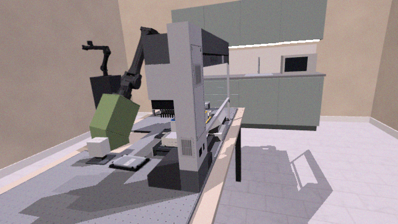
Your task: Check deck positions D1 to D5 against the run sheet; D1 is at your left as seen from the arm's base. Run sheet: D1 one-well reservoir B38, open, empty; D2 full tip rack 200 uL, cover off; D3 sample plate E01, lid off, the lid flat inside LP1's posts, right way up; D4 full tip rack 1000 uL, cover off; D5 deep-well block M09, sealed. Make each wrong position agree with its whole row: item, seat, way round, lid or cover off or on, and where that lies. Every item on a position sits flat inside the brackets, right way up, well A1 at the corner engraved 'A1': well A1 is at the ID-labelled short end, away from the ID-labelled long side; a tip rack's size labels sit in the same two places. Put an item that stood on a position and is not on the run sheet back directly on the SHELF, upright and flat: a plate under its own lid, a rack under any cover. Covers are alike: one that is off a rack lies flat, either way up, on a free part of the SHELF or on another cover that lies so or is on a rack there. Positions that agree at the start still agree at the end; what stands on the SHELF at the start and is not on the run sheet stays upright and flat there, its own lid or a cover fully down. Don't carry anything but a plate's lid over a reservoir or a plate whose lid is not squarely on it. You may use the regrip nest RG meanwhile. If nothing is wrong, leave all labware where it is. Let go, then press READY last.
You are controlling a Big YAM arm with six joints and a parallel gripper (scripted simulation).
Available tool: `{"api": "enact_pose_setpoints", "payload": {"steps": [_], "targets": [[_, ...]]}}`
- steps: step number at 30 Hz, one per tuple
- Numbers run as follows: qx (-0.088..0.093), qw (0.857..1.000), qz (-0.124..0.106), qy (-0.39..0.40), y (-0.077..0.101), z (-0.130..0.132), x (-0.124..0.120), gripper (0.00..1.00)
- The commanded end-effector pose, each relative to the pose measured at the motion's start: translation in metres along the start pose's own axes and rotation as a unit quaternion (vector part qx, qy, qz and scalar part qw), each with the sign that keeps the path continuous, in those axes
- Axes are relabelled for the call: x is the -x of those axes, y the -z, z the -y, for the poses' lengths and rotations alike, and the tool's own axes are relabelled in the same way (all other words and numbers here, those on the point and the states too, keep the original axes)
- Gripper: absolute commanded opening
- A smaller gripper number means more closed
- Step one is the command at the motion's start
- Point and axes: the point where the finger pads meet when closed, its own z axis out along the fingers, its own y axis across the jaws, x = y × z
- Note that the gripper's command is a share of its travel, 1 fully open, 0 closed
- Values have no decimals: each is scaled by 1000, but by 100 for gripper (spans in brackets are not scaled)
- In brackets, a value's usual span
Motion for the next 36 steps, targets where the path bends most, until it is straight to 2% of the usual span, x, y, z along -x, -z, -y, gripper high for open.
{"api": "enact_pose_setpoints", "payload": {"steps": [1,9,15,20,36], "targets": [[2,1000,22,-2,11,1,17,0],[2,1000,22,-2,11,1,17,0],[1,1000,14,2,-2,2,11,0],[0,1000,10,1,-5,4,7,0],[0,1000,13,1,-8,5,9,0]]}}
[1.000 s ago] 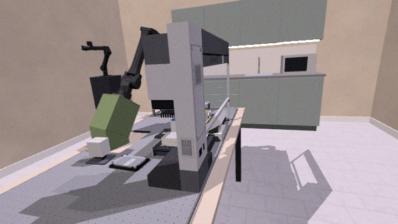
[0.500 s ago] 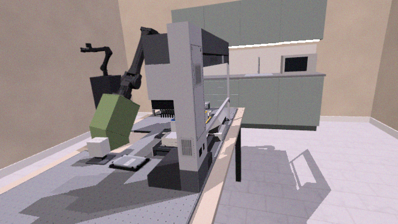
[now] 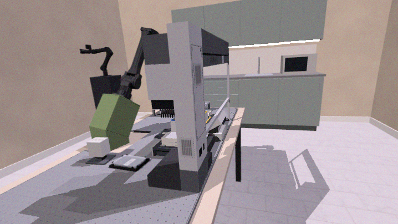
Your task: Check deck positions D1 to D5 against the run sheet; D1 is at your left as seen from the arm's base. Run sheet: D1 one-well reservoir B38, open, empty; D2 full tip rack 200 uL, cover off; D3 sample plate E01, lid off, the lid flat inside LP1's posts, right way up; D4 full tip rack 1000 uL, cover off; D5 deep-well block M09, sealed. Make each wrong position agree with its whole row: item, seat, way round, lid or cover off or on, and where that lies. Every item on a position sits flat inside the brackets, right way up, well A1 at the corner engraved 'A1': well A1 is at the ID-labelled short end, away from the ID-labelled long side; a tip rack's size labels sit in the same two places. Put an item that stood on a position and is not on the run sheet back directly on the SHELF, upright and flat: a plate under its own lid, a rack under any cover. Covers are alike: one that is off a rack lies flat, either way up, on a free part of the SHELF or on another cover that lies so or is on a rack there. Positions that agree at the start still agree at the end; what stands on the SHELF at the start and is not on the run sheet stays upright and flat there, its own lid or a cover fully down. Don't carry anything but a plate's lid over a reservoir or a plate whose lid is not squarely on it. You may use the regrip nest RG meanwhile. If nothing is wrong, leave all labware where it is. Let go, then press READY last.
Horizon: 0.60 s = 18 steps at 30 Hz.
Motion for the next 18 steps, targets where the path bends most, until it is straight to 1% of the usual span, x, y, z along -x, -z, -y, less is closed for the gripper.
{"api": "enact_pose_setpoints", "payload": {"steps": [1,5,10,11,13,14,18], "targets": [[0,1000,11,0,-2,4,9,0],[-1,1000,9,0,-5,5,7,0],[-1,1000,11,0,-4,5,8,0],[0,1000,16,0,-2,4,13,0],[0,1000,14,0,-4,4,12,0],[2,1000,20,-2,6,1,16,0],[2,1000,20,-2,6,1,16,0]]}}
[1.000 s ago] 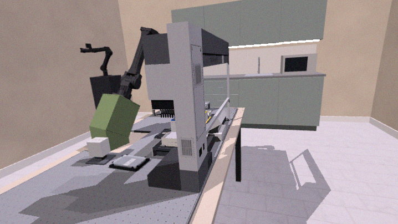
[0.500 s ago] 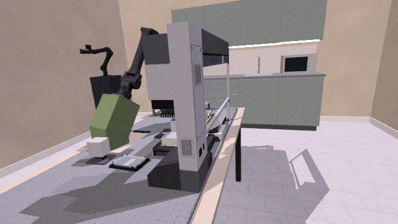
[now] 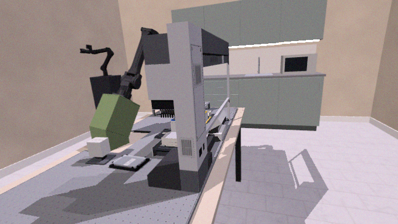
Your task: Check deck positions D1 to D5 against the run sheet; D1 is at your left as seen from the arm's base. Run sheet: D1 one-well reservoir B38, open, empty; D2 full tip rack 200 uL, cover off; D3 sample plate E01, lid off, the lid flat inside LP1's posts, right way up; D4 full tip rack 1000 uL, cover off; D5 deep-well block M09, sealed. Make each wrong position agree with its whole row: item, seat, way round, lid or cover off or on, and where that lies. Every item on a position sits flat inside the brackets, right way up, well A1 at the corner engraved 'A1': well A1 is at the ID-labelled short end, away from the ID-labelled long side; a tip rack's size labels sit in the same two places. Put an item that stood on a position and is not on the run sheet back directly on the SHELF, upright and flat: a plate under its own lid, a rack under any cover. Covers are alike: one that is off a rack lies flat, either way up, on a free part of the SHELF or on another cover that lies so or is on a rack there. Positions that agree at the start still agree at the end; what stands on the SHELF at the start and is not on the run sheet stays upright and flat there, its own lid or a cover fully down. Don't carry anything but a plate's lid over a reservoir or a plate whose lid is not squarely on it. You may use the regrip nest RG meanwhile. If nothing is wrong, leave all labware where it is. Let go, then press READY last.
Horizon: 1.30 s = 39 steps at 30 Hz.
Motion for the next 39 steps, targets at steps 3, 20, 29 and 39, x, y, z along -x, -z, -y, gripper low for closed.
{"api": "enact_pose_setpoints", "payload": {"steps": [3,20,29,39], "targets": [[2,1000,20,-2,10,1,16,0],[2,1000,20,-2,10,1,16,100],[2,1000,20,-2,10,1,16,100],[2,1000,20,-2,10,1,16,100]]}}
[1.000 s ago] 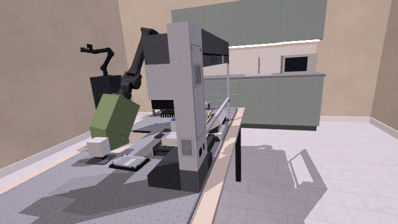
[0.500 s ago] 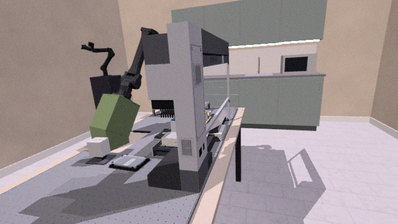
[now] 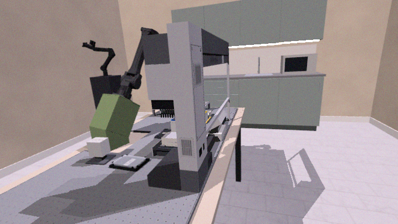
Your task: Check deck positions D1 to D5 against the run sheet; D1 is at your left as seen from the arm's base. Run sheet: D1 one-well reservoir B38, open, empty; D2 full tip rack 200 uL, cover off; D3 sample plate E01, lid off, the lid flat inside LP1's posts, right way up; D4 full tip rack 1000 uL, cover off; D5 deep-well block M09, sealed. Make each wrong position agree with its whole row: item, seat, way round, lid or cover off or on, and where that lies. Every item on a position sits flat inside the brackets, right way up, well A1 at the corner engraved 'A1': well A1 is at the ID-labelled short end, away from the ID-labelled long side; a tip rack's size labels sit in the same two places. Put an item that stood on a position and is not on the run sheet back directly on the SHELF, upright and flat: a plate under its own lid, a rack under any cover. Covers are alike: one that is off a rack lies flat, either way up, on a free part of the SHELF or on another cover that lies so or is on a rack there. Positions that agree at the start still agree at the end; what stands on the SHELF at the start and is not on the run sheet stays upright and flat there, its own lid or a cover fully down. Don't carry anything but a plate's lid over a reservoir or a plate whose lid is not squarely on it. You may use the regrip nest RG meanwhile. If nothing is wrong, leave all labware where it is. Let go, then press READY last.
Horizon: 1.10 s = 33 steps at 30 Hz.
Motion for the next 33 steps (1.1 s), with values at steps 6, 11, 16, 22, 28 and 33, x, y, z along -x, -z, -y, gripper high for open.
{"api": "enact_pose_setpoints", "payload": {"steps": [6,11,16,22,28,33], "targets": [[2,1000,20,-2,10,1,16,100],[2,1000,22,0,23,2,15,100],[5,1000,22,-2,32,-4,14,100],[4,1000,23,-3,39,-3,15,100],[4,1000,26,-4,51,-3,18,100],[5,1000,31,-5,62,-3,23,100]]}}
